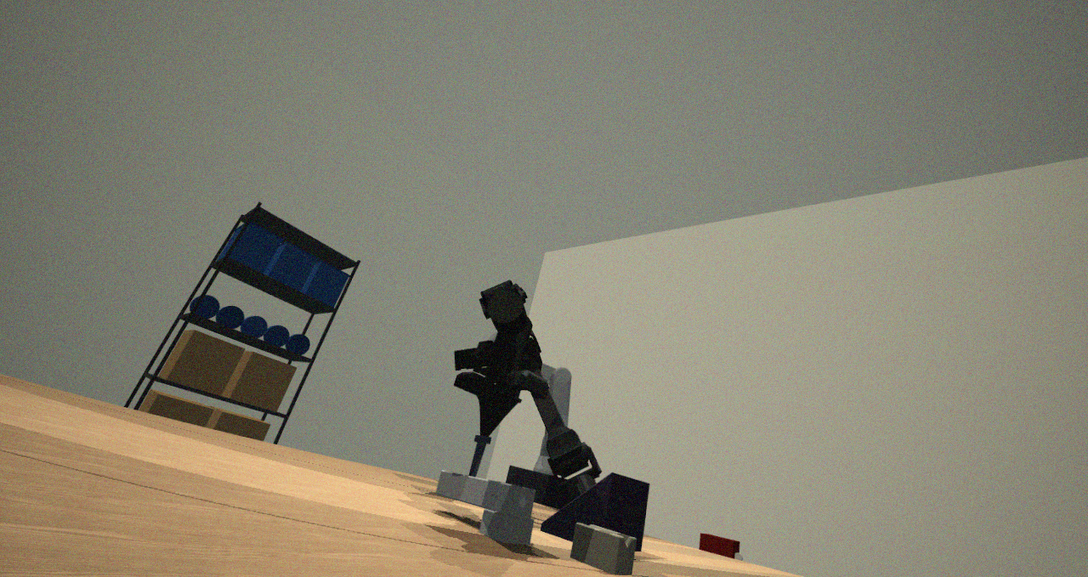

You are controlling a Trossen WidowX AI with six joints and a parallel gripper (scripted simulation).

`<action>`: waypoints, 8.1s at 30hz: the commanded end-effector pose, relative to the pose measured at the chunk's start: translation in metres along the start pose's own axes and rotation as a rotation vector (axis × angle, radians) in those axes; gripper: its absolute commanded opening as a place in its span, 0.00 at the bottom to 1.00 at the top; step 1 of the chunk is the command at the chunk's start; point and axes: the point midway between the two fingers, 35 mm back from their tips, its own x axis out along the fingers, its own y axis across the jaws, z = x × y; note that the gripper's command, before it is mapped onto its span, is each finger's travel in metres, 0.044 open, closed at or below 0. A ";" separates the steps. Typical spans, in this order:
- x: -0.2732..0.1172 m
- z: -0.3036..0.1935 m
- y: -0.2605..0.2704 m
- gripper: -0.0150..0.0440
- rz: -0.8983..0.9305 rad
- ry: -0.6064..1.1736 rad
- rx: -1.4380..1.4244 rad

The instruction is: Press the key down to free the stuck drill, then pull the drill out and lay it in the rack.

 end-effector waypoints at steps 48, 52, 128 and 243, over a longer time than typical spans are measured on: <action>0.025 -0.011 -0.001 0.25 -0.014 0.030 -0.009; 0.026 -0.010 -0.001 0.25 -0.014 0.030 -0.009; 0.053 0.000 0.163 1.00 0.017 0.027 -1.577; 0.099 -0.001 0.190 0.52 0.016 0.029 -1.579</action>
